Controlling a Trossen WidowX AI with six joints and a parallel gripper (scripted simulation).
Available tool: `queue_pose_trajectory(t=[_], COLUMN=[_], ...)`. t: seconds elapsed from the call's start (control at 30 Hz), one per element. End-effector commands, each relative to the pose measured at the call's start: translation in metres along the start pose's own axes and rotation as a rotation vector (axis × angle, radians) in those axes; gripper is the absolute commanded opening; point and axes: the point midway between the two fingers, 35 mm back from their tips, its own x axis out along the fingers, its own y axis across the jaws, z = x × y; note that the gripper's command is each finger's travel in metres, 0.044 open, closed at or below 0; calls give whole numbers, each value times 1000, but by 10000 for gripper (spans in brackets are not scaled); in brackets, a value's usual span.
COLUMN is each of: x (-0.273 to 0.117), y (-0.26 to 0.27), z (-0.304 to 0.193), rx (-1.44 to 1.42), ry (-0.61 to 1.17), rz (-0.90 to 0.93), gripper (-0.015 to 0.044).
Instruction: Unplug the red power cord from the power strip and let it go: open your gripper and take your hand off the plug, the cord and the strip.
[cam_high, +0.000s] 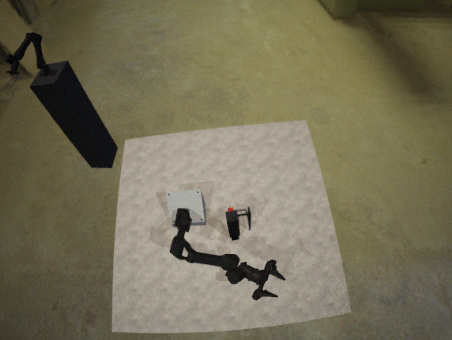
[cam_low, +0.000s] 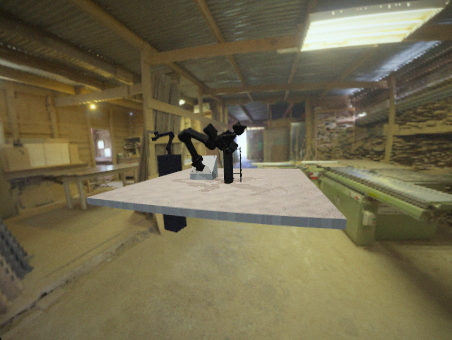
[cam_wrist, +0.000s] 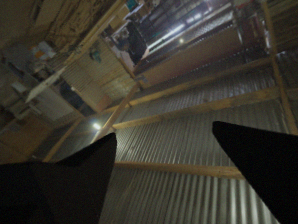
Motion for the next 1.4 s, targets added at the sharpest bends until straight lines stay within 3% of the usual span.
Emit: queue_pose_trajectory(t=[0.0,0.07,0.27,0.6,0.8,1.0,1.37], x=[0,-1,-8,-56,-95,-134,-275], y=[-1,-10,-78,-193,-269,-305,-370], z=[-1,-6,47,119,134,155,196], rx=[-5,-42,-334,-837,-939,-1144,-1774], ry=[-1,-10,-187,-330,-294,-261,150], rz=[-4,-39,-203,-599,-796,-999,-1691], gripper=[374,321,164,160,160,160,160])
